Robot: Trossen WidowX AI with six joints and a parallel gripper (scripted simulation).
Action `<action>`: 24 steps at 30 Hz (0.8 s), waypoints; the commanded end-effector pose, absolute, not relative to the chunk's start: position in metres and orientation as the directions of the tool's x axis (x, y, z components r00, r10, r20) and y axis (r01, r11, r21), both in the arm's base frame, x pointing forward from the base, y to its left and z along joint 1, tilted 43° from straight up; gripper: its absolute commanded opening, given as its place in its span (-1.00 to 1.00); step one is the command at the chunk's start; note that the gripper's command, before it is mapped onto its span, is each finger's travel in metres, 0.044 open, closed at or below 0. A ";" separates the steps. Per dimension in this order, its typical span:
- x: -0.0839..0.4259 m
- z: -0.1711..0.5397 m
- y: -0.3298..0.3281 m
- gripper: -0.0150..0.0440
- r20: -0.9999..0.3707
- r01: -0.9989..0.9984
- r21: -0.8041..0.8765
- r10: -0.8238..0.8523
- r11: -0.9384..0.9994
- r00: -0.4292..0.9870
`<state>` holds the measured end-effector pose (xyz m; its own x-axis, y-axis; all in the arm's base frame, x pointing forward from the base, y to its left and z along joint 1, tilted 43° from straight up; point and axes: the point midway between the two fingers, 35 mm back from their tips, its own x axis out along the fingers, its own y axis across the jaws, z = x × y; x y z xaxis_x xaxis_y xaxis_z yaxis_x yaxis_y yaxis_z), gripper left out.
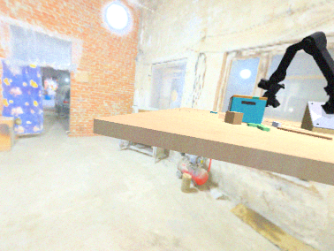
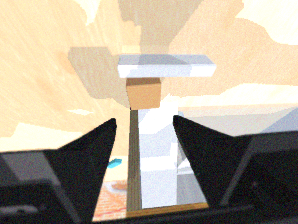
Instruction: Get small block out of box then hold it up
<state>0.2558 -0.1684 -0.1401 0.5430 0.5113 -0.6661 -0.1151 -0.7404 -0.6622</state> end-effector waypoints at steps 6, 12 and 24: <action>0.257 -0.152 -0.157 0.47 -0.661 -0.118 -0.671 0.518 -0.732 0.543; 0.259 -0.159 -0.151 0.47 -0.661 -0.118 -0.671 0.518 -0.732 0.543; 0.261 -0.169 -0.140 0.39 -0.659 -0.117 -0.672 0.519 -0.731 0.544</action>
